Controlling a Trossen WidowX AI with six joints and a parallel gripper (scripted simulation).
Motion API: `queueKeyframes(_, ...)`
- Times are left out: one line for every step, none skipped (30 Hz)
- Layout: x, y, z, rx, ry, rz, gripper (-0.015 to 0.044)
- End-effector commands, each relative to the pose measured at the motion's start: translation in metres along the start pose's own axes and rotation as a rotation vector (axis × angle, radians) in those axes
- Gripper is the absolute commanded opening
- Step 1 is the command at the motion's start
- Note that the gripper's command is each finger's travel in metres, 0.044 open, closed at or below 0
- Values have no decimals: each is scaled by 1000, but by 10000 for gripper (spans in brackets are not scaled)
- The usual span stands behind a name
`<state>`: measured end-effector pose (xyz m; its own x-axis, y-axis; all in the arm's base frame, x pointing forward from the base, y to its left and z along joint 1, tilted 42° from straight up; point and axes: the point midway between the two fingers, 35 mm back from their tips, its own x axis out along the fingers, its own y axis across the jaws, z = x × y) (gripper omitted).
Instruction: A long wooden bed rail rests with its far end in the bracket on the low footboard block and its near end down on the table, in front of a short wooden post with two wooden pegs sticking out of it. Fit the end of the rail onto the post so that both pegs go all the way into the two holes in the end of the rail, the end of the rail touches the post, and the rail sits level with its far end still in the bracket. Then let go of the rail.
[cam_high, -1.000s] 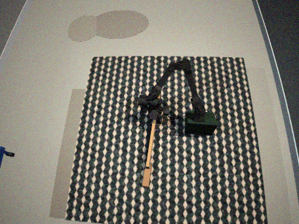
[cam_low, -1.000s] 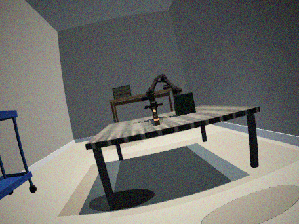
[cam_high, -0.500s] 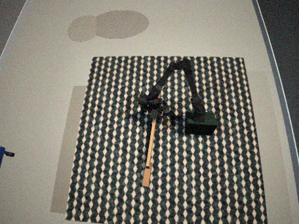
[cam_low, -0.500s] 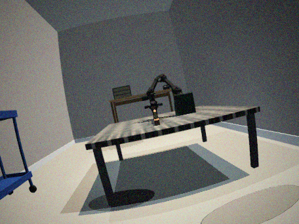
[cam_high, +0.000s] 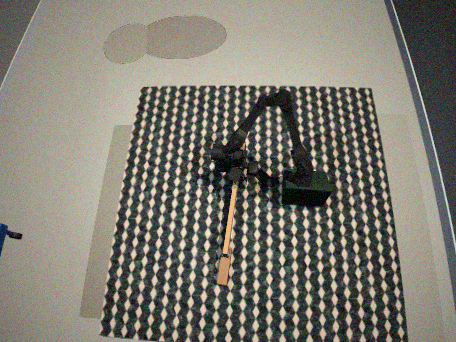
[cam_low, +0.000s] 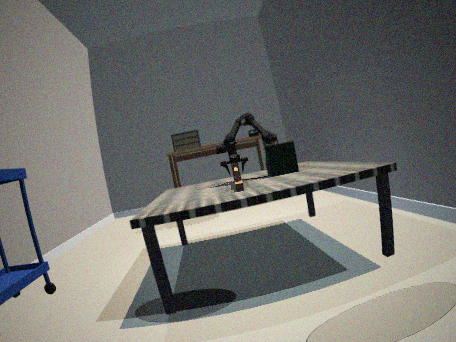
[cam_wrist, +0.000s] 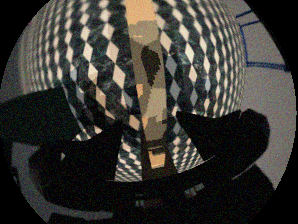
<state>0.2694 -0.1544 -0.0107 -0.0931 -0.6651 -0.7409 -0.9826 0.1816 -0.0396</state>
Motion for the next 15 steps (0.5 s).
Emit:
queueKeyframes(0,0,0,0,1,0,440)
queueKeyframes(-2,0,2,0,1,0,440)
queueKeyframes(-7,-1,7,-1,-1,0,440)
queueKeyframes(-15,-1,16,-1,-2,-1,440)
queueKeyframes(-23,-1,24,-2,-2,-1,440)
queueKeyframes(-28,0,29,-2,-1,-2,440)
queueKeyframes(-30,0,31,-3,-1,-2,440)
queueKeyframes(-30,0,31,-3,-1,-2,440)
queueKeyframes(-30,0,31,-3,-1,-2,440)
queueKeyframes(-30,0,31,-3,-1,-2,440)
queueKeyframes(-30,0,31,-3,-1,-2,440)
queueKeyframes(-30,0,31,-3,-1,-2,440)
queueKeyframes(-30,0,31,-3,-1,-2,440)
queueKeyframes(-30,0,31,-3,-1,-2,440)
queueKeyframes(-30,0,31,-3,-1,-2,440)
